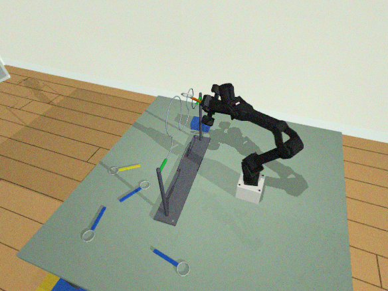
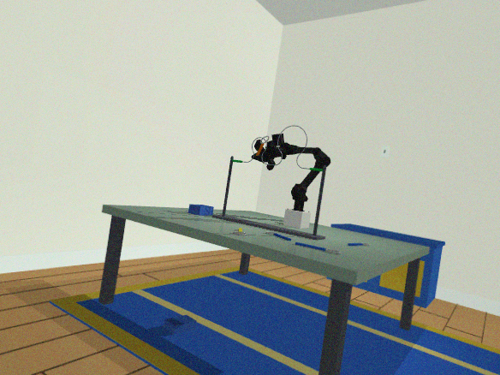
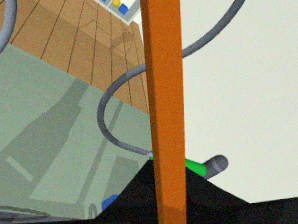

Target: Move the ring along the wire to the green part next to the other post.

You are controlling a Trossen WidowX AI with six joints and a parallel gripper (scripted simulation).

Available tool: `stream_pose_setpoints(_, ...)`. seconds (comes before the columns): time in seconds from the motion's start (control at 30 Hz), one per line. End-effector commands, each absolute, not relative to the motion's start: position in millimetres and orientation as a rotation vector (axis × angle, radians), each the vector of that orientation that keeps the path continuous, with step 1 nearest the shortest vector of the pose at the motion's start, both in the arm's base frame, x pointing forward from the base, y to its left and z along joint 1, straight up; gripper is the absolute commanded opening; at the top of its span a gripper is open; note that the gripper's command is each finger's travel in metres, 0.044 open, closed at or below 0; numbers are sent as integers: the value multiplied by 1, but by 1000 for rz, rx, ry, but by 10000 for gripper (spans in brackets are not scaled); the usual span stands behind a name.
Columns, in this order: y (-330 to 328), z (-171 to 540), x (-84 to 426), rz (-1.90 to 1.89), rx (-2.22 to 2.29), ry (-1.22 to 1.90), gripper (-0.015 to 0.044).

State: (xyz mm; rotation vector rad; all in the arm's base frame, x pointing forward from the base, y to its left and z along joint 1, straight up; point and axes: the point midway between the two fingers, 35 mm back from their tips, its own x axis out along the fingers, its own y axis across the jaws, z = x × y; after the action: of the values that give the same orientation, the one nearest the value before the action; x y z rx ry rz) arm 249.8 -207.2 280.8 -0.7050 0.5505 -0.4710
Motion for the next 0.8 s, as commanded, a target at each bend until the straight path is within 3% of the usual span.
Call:
stream_pose_setpoints(0.0, -211, 285, 247, -501, -804, 547, -150)
stream_pose_setpoints(0.77, -227, 314, 245, -624, -1311, 498, -150)
